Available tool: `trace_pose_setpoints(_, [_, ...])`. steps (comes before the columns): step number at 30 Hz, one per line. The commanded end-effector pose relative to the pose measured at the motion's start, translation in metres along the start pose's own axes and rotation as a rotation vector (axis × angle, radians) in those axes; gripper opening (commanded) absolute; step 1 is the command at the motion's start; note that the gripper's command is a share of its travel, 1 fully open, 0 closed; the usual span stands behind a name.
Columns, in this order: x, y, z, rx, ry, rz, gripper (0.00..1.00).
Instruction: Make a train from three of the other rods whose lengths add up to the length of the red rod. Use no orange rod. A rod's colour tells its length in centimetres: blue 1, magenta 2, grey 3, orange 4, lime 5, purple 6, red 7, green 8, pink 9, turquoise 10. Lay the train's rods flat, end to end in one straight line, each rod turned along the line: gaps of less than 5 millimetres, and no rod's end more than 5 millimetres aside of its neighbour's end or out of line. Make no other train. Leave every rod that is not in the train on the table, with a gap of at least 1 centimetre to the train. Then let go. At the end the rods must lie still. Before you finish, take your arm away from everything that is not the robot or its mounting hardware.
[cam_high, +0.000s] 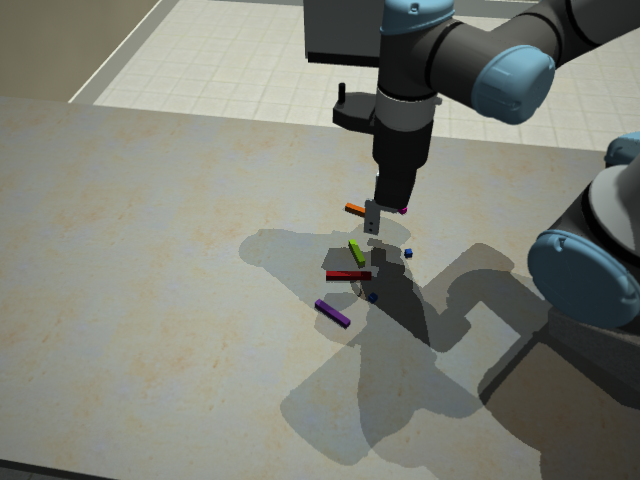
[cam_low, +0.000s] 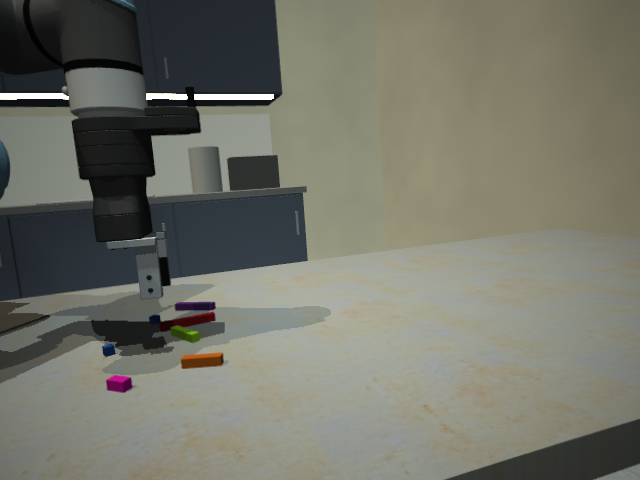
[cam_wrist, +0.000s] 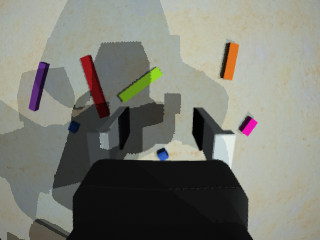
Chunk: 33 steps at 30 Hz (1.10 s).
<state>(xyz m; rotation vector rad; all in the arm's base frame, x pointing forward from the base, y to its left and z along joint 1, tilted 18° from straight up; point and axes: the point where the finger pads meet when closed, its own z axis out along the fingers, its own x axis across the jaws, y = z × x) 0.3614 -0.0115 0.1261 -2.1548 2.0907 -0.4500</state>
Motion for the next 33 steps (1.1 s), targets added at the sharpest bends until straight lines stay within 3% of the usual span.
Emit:
trace_pose_setpoints(1, [0.0028,0.0005,0.0011,0.002,0.001,-0.067,1.0])
trace_pose_setpoints(33, [0.0065,0.002,0.0029,0.003,0.002,-0.156,1.0])
